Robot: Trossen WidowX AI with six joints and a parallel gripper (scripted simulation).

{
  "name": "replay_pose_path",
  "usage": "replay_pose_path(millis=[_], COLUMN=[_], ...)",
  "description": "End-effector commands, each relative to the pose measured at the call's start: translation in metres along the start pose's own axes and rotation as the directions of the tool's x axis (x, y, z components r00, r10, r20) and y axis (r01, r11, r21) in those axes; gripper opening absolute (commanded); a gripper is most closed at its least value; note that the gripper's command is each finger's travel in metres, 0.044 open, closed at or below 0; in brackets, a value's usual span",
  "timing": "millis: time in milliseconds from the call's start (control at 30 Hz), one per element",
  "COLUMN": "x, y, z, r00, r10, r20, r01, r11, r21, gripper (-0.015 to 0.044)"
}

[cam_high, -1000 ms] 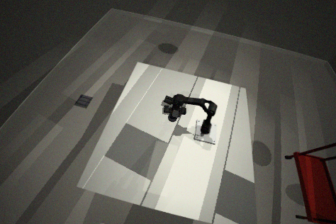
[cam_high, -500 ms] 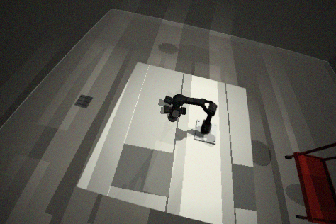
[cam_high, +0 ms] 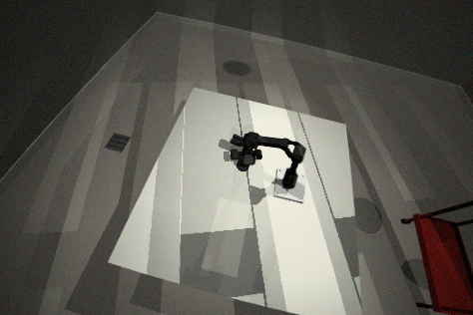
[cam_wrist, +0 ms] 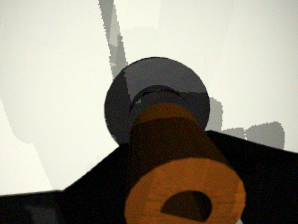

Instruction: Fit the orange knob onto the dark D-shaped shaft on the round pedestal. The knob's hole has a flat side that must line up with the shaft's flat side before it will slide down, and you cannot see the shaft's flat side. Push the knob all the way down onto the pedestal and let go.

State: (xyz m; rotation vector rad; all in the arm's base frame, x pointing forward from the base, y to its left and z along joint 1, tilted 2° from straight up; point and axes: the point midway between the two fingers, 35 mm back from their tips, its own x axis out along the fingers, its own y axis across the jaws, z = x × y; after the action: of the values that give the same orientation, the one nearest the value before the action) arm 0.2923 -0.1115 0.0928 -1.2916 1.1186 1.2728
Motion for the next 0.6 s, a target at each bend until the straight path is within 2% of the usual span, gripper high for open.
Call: replay_pose_path(millis=[0, 567], x=[0.0002, 0.0022], y=[0.0009, 0.0000], z=[0.0006, -0.0001], r00=[1.000, 1.000], r10=[-0.001, -0.001], r20=[-0.001, -0.001], r01=[0.001, 0.001], r11=[0.996, 0.996], r21=[-0.093, -0.093], gripper=[0.0000, 0.0000])
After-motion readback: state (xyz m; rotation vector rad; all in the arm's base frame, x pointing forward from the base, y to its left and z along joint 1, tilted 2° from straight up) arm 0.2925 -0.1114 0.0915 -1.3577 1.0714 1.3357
